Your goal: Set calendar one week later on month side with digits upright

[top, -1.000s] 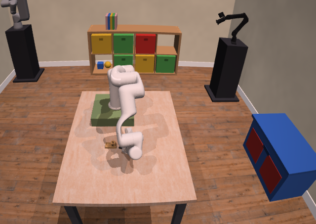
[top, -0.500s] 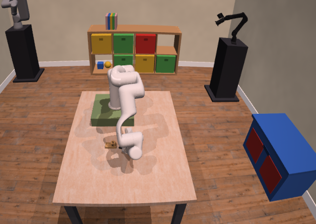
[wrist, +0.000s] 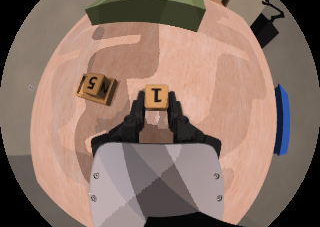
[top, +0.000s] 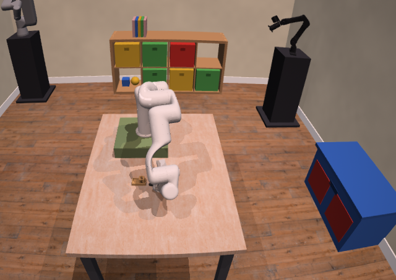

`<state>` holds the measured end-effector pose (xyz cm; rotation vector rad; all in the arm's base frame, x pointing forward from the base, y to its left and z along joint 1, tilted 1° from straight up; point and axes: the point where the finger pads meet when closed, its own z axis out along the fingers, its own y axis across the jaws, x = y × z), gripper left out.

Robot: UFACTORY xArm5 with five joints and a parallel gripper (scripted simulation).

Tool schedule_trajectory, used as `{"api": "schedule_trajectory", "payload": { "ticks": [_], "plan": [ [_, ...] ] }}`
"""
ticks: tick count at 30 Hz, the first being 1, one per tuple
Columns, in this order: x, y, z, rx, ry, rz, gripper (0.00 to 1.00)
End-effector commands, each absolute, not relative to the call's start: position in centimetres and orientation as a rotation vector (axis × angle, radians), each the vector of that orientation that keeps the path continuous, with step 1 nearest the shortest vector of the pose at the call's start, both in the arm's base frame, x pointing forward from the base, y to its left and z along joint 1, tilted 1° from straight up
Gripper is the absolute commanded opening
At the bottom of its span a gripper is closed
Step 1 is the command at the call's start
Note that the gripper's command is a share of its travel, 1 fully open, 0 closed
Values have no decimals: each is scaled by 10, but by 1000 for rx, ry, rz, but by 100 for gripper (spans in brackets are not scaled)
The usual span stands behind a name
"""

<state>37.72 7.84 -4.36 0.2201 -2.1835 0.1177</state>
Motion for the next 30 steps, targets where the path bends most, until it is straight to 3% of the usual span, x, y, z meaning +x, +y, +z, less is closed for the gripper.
{"api": "schedule_trajectory", "payload": {
  "ticks": [1,18,30],
  "plan": [
    [378,79,-43,220,-2187,117,27],
    [378,79,-43,220,-2187,117,27],
    [378,79,-43,220,-2187,117,43]
  ]
}}
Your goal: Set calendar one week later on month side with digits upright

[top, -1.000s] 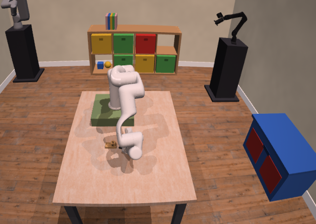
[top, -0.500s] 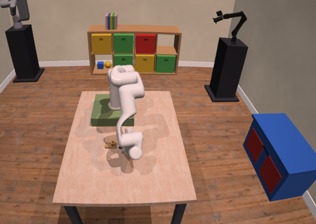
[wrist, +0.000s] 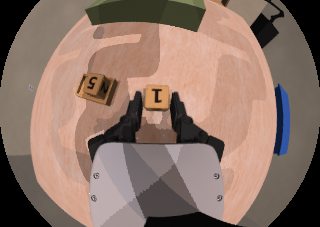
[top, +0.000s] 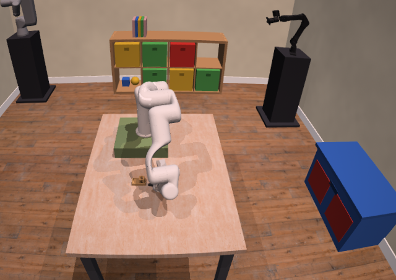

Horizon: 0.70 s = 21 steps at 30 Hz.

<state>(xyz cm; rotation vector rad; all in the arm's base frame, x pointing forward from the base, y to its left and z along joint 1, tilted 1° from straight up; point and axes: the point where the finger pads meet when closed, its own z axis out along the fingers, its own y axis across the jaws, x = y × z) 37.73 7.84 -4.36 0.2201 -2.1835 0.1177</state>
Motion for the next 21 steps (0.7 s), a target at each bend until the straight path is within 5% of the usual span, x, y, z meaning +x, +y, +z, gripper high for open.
{"api": "schedule_trajectory", "payload": {
  "ticks": [1,5,6,21],
  "plan": [
    [378,79,-43,220,-2187,117,43],
    [378,79,-43,220,-2187,117,47],
    [378,79,-43,220,-2187,117,69],
    [378,79,-43,220,-2187,117,69]
  ]
}}
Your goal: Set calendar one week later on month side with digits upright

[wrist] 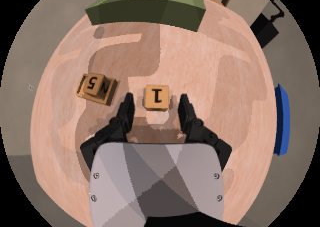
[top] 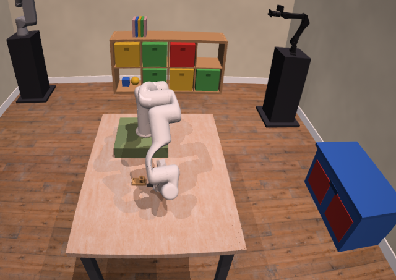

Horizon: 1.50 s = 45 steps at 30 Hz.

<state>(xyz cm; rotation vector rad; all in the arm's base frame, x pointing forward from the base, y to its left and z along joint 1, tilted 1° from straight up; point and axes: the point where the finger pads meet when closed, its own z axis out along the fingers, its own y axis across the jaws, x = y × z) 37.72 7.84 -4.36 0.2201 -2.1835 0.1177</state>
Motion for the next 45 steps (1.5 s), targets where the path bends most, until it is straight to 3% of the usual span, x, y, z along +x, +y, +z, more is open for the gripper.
{"api": "schedule_trajectory", "payload": {
  "ticks": [1,14,29,45],
  "plan": [
    [378,79,-43,220,-2187,117,69],
    [379,79,-32,220,-2187,117,69],
    [378,79,15,220,-2187,117,69],
    [378,79,25,223,-2216,114,69]
  ]
}}
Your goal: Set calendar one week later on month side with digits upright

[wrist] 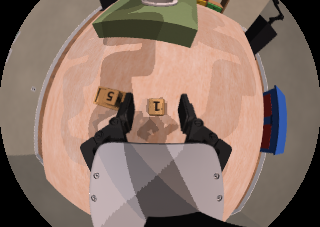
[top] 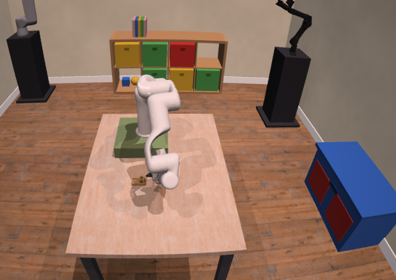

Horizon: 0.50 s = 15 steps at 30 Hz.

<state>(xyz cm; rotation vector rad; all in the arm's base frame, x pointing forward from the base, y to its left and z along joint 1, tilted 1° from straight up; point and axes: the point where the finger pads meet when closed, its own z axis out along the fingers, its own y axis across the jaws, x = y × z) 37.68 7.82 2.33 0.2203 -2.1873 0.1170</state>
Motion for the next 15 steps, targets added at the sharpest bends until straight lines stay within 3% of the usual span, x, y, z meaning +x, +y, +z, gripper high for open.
{"api": "schedule_trajectory", "payload": {
  "ticks": [1,15],
  "plan": [
    [378,79,25,225,-2237,113,69],
    [377,79,29,245,-2429,94,69]
  ]
}}
